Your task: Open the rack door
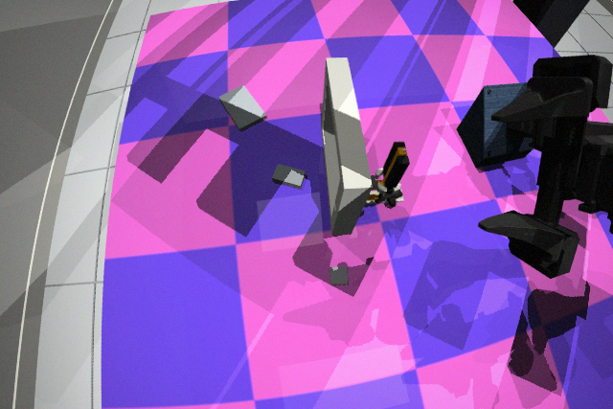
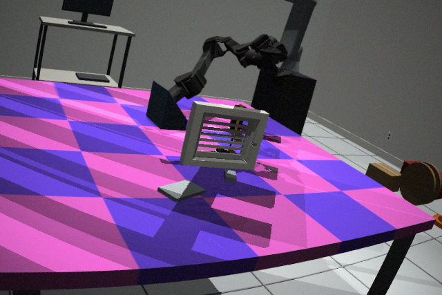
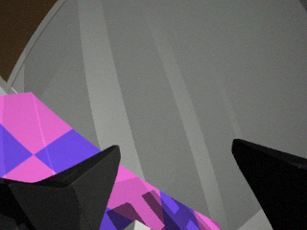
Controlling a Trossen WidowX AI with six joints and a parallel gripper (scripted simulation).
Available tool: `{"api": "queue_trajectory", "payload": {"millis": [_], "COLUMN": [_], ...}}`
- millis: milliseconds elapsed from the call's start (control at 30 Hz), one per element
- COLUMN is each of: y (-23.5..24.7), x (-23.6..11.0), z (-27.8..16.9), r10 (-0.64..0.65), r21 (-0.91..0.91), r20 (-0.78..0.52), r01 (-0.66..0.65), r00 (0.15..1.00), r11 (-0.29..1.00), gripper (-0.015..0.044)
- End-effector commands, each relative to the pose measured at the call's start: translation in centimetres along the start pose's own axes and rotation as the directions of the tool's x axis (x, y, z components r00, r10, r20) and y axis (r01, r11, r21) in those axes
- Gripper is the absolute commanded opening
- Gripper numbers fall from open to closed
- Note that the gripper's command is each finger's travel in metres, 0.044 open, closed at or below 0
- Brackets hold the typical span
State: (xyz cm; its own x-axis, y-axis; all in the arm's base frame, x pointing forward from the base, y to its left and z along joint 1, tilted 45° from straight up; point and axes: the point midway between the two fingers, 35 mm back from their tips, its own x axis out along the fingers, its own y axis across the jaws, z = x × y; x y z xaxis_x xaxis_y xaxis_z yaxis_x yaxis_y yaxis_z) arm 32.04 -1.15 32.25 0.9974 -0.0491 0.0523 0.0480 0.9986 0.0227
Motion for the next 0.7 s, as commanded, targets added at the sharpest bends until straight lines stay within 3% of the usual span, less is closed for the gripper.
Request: {"api": "queue_trajectory", "payload": {"millis": [0,133,400,667], "y": [0.0,0.0,-0.3,-0.6], "x": [0.1,1.2,3.1,4.0], "z": [-0.1,-1.5,-5.0,-8.4], "r10": [0.001,0.02,0.067,0.123], "r21": [-0.001,-0.024,-0.043,-0.008], "r20": [-0.005,-0.106,-0.34,-0.547], "r01": [-0.001,-0.022,-0.086,-0.152], "r00": [1.0,0.994,0.938,0.828], "r11": [1.0,0.999,0.995,0.988], "gripper": [0.0374,0.0286,0.0286,0.0286]}}
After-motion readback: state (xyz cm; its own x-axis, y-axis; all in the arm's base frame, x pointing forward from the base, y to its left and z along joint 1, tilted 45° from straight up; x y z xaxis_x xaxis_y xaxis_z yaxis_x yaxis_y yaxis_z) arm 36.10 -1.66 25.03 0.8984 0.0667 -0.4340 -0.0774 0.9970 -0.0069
